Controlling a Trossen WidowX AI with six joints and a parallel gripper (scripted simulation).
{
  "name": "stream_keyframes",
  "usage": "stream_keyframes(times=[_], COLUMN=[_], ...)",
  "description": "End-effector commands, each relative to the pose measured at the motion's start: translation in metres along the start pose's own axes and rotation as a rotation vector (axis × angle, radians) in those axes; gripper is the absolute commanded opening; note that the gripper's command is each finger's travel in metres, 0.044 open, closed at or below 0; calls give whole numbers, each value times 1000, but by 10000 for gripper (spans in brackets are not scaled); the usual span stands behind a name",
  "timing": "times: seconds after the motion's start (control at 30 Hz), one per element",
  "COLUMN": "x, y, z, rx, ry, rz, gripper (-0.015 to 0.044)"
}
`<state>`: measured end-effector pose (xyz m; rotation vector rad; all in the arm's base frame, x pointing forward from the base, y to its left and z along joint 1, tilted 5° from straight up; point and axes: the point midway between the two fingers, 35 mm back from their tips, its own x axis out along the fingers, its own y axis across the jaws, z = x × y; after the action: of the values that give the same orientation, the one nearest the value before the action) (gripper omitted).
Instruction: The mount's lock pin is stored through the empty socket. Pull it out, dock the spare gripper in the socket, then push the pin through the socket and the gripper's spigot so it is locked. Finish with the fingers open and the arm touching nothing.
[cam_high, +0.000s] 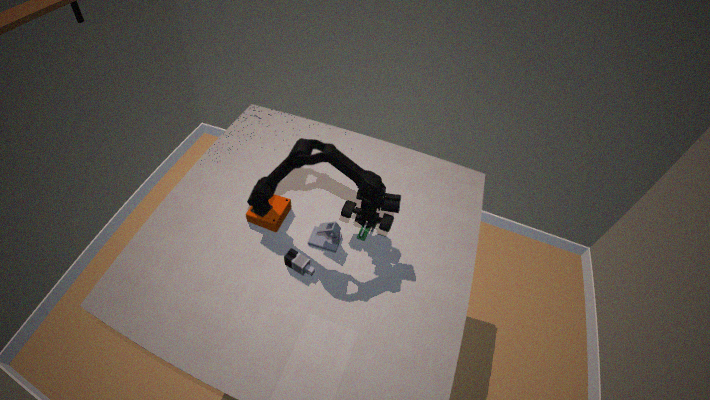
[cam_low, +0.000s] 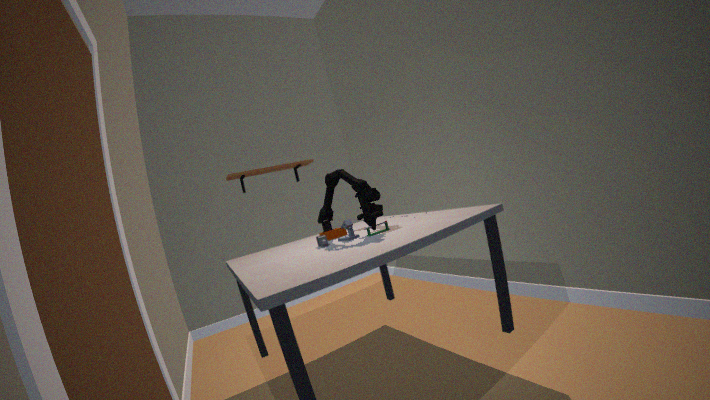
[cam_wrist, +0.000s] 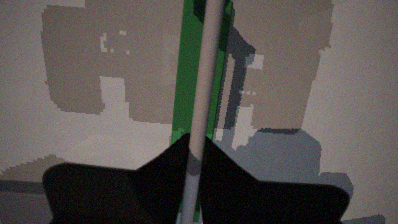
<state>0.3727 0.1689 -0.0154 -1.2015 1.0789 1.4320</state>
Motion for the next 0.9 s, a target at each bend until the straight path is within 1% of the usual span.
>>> stream_keyframes(times=[0.0,0.43,0.87], x=[4,0,-2], y=[1,0,0], z=[-1,0,0], rx=[0,0,0], ry=[1,0,0], rz=[8,0,0], gripper=[0,0,341])
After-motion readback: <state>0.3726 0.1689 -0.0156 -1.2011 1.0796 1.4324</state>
